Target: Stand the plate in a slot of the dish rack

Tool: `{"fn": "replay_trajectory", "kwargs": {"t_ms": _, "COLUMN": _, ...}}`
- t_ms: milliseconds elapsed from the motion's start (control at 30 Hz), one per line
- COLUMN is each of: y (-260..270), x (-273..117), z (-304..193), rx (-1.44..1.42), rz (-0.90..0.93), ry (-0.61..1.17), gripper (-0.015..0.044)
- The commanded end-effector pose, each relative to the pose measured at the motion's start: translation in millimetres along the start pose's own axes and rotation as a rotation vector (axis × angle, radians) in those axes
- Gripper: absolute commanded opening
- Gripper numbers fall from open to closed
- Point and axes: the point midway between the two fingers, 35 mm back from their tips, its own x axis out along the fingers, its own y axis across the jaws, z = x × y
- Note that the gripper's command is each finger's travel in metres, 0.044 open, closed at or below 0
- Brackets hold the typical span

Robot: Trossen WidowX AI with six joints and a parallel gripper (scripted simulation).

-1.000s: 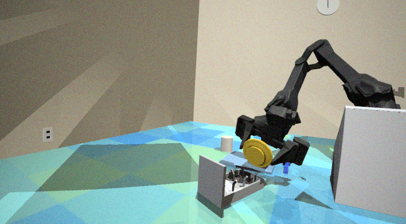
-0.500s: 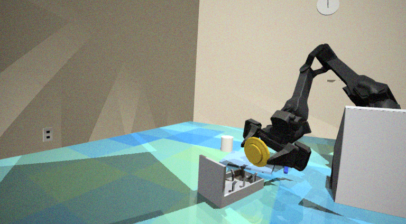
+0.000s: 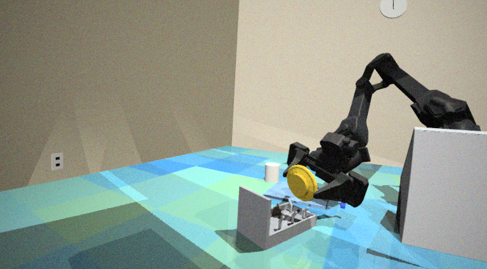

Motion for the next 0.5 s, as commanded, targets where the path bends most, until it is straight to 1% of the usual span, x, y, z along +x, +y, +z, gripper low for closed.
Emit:
{"fn": "replay_trajectory", "kwargs": {"t_ms": 0, "y": 2, "x": 10, "z": 2, "rx": 0.002, "rz": 0.007, "ry": -0.003, "gripper": 0.0}}
{"fn": "replay_trajectory", "kwargs": {"t_ms": 200, "y": 2, "x": 12, "z": 2, "rx": 0.0, "rz": 0.005, "ry": -0.003, "gripper": 0.0}}
{"fn": "replay_trajectory", "kwargs": {"t_ms": 367, "y": 2, "x": 24, "z": 4, "rx": -0.008, "rz": -0.002, "ry": -0.003, "gripper": 0.0}}
{"fn": "replay_trajectory", "kwargs": {"t_ms": 467, "y": 2, "x": 24, "z": 5, "rx": -0.009, "rz": -0.002, "ry": -0.003, "gripper": 0.0}}
